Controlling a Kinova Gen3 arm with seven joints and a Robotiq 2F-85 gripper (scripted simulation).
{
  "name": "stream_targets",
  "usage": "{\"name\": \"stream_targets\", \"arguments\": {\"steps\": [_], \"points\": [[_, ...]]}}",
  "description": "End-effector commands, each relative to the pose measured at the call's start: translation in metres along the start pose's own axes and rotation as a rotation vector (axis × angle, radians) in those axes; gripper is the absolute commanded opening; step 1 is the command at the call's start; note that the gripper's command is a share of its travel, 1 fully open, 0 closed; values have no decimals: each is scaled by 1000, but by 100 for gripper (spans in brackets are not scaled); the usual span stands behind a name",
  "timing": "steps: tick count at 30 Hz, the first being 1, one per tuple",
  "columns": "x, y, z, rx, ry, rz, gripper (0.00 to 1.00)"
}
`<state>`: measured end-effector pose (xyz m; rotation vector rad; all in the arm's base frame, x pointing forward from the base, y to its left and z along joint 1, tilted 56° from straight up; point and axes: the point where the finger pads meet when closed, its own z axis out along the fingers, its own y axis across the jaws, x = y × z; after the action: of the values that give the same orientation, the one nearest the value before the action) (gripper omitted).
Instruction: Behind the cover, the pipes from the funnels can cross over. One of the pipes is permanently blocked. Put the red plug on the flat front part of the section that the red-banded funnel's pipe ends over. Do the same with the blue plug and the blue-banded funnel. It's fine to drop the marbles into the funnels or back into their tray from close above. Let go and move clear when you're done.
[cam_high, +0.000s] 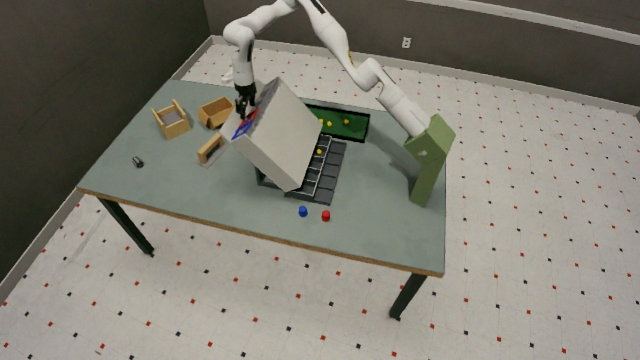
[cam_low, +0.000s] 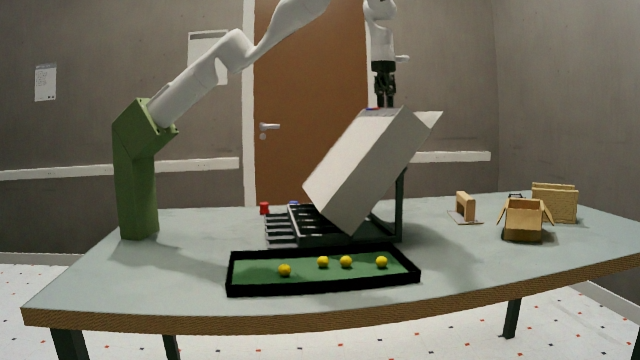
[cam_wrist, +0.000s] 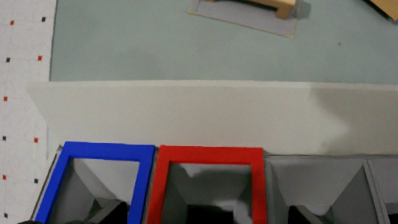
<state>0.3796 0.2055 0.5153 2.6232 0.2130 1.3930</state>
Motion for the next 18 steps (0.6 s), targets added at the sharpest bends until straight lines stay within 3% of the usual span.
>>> {"name": "stream_targets", "arguments": {"steps": [1, 11, 12, 18], "points": [[0, 0, 0, 1, 1, 0, 100], [0, 0, 0, 1, 1, 0, 100], [1, -3, -30, 1, 1, 0, 100], [1, -3, -30, 1, 1, 0, 100]]}}
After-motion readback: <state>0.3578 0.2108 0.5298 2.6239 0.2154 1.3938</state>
